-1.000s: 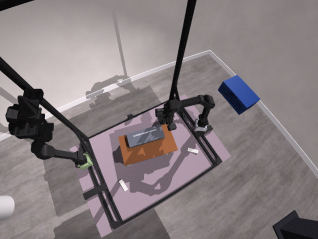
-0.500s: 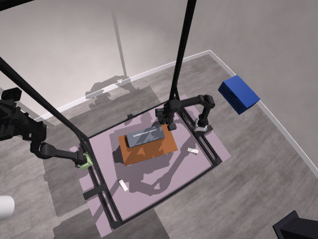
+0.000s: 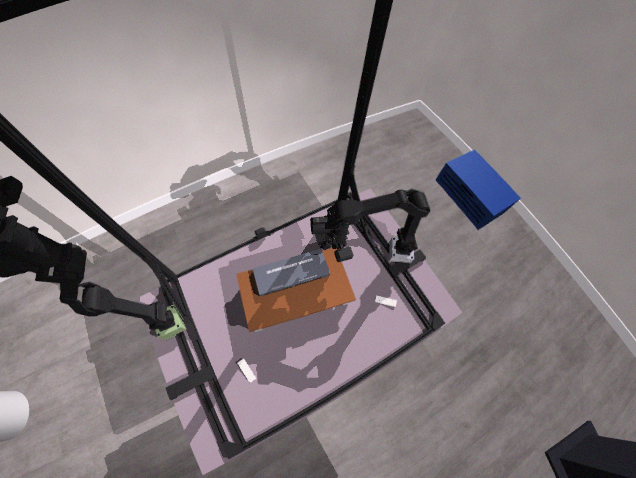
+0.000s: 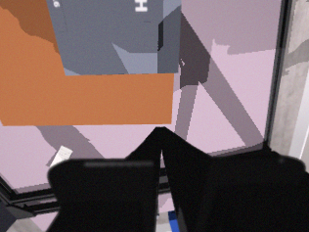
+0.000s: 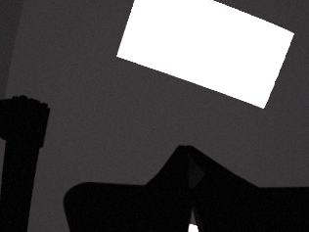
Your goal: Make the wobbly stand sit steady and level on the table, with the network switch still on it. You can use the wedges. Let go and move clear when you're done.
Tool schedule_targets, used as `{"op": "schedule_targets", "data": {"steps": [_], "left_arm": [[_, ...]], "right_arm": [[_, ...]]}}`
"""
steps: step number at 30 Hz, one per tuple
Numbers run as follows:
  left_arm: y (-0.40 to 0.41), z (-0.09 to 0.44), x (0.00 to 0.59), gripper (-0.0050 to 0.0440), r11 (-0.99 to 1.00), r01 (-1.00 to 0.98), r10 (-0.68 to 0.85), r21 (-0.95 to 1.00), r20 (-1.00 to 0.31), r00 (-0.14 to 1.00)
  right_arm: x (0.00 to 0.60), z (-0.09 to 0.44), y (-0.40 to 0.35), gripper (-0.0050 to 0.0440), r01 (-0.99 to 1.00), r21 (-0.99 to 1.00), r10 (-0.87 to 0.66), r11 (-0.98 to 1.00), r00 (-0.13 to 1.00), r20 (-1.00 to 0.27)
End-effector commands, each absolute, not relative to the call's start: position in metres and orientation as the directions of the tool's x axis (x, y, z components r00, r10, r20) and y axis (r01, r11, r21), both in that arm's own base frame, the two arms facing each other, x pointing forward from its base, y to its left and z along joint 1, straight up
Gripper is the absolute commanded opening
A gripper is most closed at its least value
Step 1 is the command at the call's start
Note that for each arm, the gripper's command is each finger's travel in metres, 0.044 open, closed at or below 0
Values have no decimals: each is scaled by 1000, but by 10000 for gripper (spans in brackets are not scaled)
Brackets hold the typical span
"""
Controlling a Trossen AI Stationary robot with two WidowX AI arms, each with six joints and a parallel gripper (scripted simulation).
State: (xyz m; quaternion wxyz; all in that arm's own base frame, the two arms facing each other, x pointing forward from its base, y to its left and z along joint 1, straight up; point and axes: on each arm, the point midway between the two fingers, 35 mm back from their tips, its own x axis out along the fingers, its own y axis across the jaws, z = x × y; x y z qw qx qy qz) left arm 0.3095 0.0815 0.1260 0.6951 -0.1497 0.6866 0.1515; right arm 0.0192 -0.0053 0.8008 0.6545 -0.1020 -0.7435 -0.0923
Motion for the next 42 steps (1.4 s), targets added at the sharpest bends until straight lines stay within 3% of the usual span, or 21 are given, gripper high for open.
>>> {"op": "schedule_targets", "data": {"steps": [1,11,16,22,29,39,42], "left_arm": [[81,126,309,0,909,-416,5,0,-1000,11],[81,126,309,0,909,-416,5,0,-1000,11],[81,126,309,0,909,-416,5,0,-1000,11],[81,126,309,0,909,-416,5,0,-1000,11],[81,126,309,0,909,-416,5,0,-1000,11],[81,126,309,0,909,-416,5,0,-1000,11],[81,126,309,0,909,-416,5,0,-1000,11]], "right_arm": [[18,802,-8,0,378,1,49,926,-121,991],[17,804,-9,0,477,0,66,879,-122,990],[103,795,-48,0,475,-6,-59,880,122,991],[182,766,-86,0,498,-39,-193,866,405,894],[192,759,-91,0,496,-38,-187,868,396,899],[310,668,-151,0,499,-107,-363,860,745,560],[324,656,-158,0,499,-107,-363,860,745,560]]}}
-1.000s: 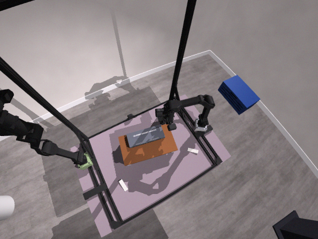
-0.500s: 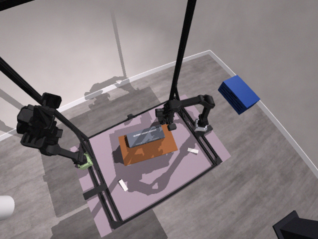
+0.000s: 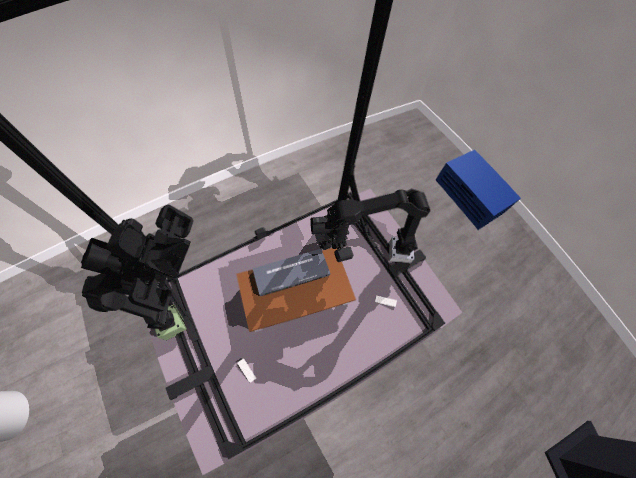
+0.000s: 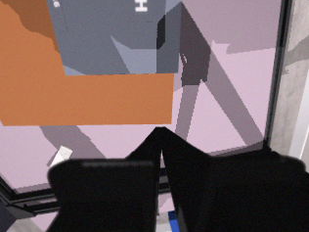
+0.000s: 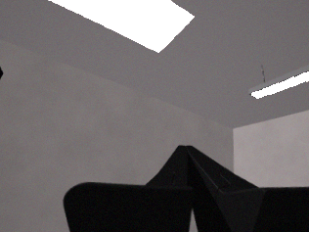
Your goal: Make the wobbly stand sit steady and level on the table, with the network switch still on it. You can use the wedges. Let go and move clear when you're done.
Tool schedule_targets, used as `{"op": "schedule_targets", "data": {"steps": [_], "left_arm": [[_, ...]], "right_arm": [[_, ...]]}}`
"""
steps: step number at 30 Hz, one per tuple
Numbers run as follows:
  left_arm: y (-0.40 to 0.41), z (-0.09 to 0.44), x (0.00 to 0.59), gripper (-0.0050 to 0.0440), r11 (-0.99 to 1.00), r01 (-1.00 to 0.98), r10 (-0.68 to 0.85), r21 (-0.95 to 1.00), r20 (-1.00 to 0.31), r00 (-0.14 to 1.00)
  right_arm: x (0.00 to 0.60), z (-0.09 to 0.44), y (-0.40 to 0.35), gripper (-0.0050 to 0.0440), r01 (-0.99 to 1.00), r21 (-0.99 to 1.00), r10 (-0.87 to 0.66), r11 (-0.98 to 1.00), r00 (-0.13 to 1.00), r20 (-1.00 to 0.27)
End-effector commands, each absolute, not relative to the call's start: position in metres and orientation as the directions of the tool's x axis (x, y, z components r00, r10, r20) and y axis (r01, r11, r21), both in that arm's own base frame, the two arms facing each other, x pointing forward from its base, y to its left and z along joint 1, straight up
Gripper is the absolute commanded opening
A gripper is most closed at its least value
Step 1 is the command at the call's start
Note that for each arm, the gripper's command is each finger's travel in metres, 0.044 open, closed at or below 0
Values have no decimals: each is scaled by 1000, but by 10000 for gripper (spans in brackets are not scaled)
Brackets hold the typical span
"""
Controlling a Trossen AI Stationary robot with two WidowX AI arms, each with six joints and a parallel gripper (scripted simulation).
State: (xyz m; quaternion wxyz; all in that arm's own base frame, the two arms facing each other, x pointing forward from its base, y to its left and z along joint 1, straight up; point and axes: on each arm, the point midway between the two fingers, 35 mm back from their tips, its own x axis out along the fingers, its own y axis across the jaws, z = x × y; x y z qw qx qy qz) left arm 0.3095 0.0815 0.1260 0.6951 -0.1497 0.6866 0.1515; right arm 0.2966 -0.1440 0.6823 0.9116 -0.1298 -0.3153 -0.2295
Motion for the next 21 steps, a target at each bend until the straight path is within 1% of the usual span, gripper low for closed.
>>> {"op": "schedule_targets", "data": {"steps": [1,4,9,14,16,21], "left_arm": [[81,126,309,0,909,-416,5,0,-1000,11],[81,126,309,0,909,-416,5,0,-1000,11],[81,126,309,0,909,-416,5,0,-1000,11],[81,126,309,0,909,-416,5,0,-1000,11],[81,126,309,0,909,-416,5,0,-1000,11],[81,126,309,0,909,-416,5,0,-1000,11]], "right_arm": [[324,656,-158,0,499,-107,-363,860,745,560],[316,662,-154,0,498,-103,-358,861,738,572],[365,596,-180,0,483,-138,-414,865,842,347],[392,535,-196,0,455,-168,-444,875,890,99],[399,523,-200,0,455,-168,-444,875,890,99],[395,529,-197,0,456,-164,-443,875,890,110]]}}
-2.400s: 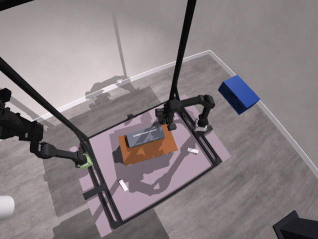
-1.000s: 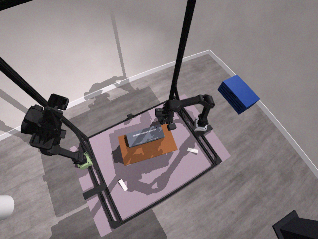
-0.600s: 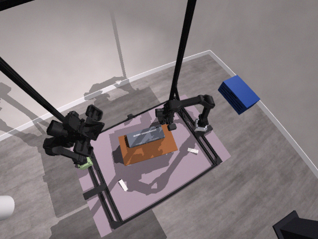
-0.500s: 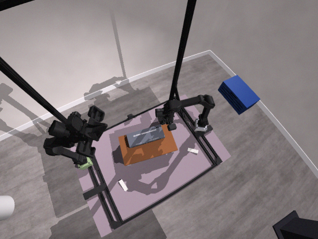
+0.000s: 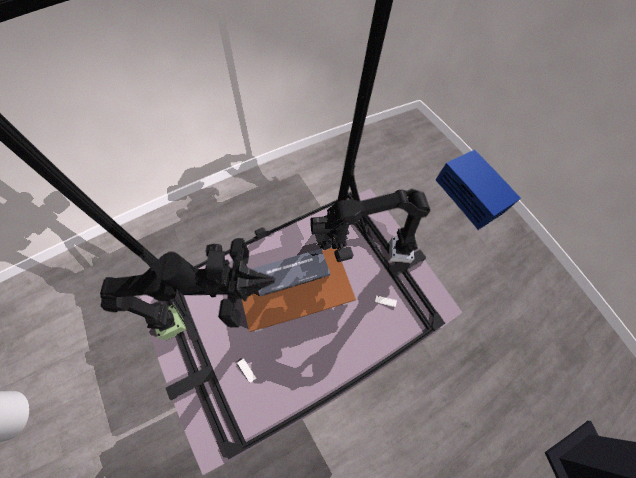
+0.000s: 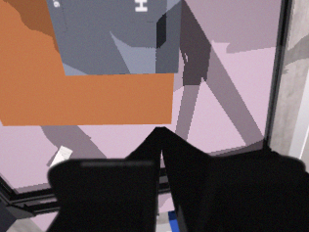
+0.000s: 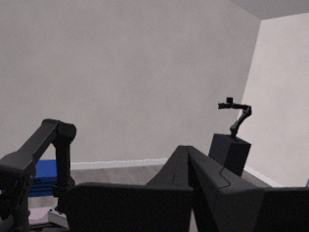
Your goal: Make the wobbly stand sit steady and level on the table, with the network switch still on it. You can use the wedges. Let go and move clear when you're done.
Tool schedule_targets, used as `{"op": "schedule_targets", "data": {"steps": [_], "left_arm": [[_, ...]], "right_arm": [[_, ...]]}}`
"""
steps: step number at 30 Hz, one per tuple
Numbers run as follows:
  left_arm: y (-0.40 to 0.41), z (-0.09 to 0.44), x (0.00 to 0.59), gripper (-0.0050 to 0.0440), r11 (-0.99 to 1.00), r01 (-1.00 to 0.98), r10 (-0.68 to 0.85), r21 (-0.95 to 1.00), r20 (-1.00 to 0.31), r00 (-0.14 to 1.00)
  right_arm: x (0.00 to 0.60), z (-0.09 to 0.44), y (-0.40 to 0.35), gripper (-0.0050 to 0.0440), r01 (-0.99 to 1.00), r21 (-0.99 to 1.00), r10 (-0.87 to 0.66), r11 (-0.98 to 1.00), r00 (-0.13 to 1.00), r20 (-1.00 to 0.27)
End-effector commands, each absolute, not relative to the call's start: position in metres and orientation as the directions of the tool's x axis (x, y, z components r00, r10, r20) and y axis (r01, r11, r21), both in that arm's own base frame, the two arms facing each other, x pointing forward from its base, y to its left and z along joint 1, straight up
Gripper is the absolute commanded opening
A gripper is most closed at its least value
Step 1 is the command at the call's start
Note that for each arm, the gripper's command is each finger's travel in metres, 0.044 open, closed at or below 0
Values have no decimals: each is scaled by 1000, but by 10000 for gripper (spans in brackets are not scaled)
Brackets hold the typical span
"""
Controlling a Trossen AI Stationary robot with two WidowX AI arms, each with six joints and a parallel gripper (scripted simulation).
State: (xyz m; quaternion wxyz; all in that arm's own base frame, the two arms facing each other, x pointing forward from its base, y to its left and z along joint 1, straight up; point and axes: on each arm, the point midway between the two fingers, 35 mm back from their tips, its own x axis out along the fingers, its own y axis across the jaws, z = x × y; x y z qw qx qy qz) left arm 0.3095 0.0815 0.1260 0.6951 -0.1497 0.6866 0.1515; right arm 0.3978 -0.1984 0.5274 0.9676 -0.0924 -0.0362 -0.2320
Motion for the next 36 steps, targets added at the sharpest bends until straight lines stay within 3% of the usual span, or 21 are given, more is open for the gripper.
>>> {"op": "schedule_targets", "data": {"steps": [1,10,17,27,34,36], "left_arm": [[81,126,309,0,909,-416,5,0,-1000,11],[81,126,309,0,909,-416,5,0,-1000,11],[81,126,309,0,909,-416,5,0,-1000,11],[81,126,309,0,909,-416,5,0,-1000,11],[82,126,309,0,909,-416,5,0,-1000,11],[82,126,309,0,909,-416,5,0,-1000,11]], "right_arm": [[400,514,-200,0,449,-169,-446,877,893,59],[422,383,-216,0,373,-193,-419,908,821,-387],[422,381,-215,0,374,-190,-419,908,824,-382],[397,239,-208,0,272,-155,-285,950,545,-789],[397,242,-207,0,274,-153,-285,949,548,-786],[386,216,-203,0,254,-136,-245,958,469,-848]]}}
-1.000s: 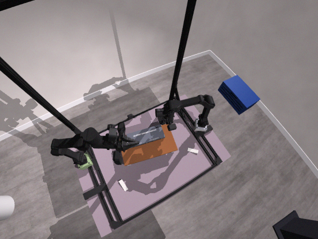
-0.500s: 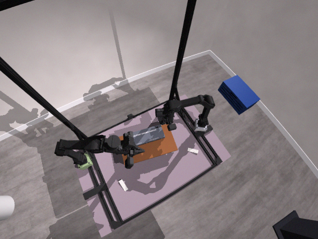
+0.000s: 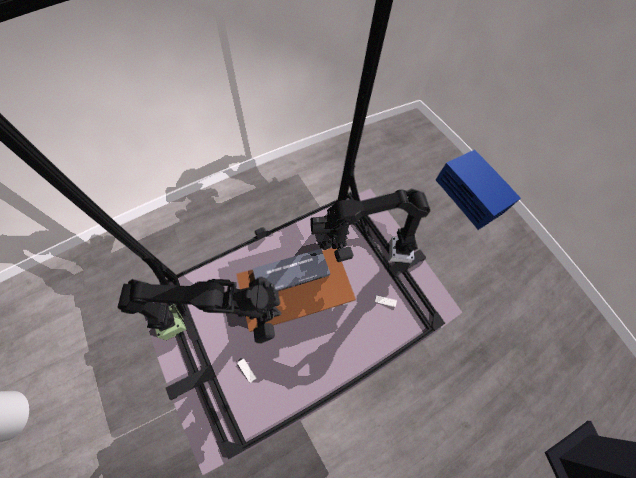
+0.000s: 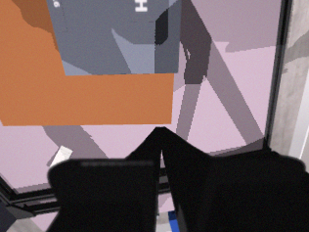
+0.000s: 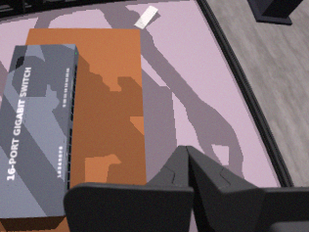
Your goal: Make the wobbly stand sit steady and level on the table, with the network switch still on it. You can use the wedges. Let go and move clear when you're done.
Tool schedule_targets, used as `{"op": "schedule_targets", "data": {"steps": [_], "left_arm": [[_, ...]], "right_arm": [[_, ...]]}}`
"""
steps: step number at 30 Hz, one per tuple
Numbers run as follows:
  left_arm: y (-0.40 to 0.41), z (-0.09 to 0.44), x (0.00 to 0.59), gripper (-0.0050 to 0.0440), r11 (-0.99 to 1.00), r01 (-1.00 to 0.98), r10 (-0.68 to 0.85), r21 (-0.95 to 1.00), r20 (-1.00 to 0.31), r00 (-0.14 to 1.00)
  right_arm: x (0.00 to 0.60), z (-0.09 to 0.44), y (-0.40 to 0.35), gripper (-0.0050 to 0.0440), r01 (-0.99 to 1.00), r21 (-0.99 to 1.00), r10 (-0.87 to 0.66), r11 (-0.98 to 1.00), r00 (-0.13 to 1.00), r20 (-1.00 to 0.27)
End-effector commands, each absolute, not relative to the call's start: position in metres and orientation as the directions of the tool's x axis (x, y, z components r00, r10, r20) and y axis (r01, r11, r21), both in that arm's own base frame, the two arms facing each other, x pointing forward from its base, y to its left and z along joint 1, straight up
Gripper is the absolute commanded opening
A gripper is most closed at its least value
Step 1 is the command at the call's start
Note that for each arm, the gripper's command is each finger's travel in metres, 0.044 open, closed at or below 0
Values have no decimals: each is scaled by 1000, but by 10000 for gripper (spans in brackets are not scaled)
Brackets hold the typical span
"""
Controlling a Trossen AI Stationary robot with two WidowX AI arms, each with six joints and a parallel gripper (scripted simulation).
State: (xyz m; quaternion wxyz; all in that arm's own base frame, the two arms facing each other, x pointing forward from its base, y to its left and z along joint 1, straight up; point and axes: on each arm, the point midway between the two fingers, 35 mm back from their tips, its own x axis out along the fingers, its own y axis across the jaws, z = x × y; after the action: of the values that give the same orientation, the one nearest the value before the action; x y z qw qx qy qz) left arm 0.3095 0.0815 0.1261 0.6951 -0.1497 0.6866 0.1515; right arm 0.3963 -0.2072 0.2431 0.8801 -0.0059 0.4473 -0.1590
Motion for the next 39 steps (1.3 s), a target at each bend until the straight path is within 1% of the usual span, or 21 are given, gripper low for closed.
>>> {"op": "schedule_targets", "data": {"steps": [1,5,8,14,15,25,39], "left_arm": [[82,126,309,0,909,-416,5,0,-1000,11],[82,126,309,0,909,-416,5,0,-1000,11],[82,126,309,0,909,-416,5,0,-1000,11],[82,126,309,0,909,-416,5,0,-1000,11],[82,126,309,0,909,-416,5,0,-1000,11],[82,126,309,0,909,-416,5,0,-1000,11],[82,126,309,0,909,-416,5,0,-1000,11]], "right_arm": [[380,204,-201,0,245,-127,-224,961,428,-876],[353,161,-188,0,210,-80,-133,974,252,-959],[330,135,-177,0,190,-38,-60,981,112,-992],[330,135,-177,0,190,-38,-60,981,112,-992],[336,145,-180,0,197,-48,-79,979,152,-985],[310,118,-168,0,179,0,0,984,0,-1000],[310,118,-168,0,179,0,0,984,0,-1000]]}}
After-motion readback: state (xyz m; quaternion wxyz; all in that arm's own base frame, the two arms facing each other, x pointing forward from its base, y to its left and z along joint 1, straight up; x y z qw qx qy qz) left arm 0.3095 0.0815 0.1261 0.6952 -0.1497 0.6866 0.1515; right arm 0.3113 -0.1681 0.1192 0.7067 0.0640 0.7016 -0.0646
